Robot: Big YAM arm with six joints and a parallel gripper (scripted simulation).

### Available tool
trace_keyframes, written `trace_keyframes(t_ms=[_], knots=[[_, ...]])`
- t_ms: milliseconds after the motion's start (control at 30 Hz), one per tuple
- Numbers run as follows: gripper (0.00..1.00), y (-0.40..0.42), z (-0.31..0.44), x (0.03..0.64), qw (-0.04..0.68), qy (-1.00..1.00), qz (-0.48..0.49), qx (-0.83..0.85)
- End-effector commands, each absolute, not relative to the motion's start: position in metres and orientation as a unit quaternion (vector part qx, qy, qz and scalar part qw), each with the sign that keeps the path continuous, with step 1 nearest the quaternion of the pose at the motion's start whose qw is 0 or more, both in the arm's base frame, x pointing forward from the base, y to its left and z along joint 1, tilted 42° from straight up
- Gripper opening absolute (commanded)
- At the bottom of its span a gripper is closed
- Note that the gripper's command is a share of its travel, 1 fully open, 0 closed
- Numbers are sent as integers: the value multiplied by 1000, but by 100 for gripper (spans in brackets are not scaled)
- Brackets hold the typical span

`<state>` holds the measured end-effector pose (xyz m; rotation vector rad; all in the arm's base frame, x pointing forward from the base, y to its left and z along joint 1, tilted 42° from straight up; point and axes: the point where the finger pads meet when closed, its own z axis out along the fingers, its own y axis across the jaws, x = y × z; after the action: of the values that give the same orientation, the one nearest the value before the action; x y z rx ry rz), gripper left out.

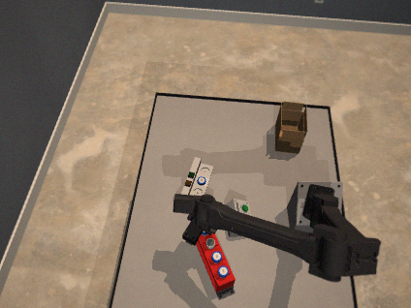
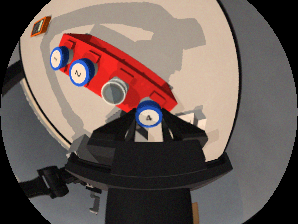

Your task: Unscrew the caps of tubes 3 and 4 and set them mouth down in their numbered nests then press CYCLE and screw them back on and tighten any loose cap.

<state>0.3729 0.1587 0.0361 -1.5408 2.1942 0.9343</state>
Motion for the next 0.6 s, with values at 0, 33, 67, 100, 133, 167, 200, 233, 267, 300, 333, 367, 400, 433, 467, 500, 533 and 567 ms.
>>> trace_keyframes(t_ms=[0, 33, 67, 100, 133, 167, 200, 233, 267, 300, 333, 367, 400, 433, 467, 500, 533, 567], knots=[[0, 158, 36, 378, 192, 683, 306, -635], [0, 158, 36, 378, 192, 683, 306, -635], [0, 158, 36, 378, 192, 683, 306, -635], [0, 157, 36, 378, 200, 667, 301, -652], [0, 158, 36, 378, 207, 650, 296, -668], [0, 158, 36, 378, 215, 633, 290, -684], [0, 158, 36, 378, 222, 616, 285, -700], [0, 158, 36, 378, 229, 598, 279, -715], [0, 158, 36, 378, 236, 580, 273, -730], [0, 158, 36, 378, 242, 565, 268, -742], [0, 158, 36, 378, 242, 565, 268, -742], [0, 158, 36, 378, 242, 565, 268, -742], [0, 158, 36, 378, 241, 565, 269, -742], [0, 158, 36, 378, 241, 565, 269, -742], [0, 158, 36, 378, 241, 565, 269, -742], [0, 158, 36, 378, 241, 565, 269, -742], [0, 158, 41, 381, 247, 566, 260, -742], [0, 158, 41, 381, 247, 566, 260, -742]])
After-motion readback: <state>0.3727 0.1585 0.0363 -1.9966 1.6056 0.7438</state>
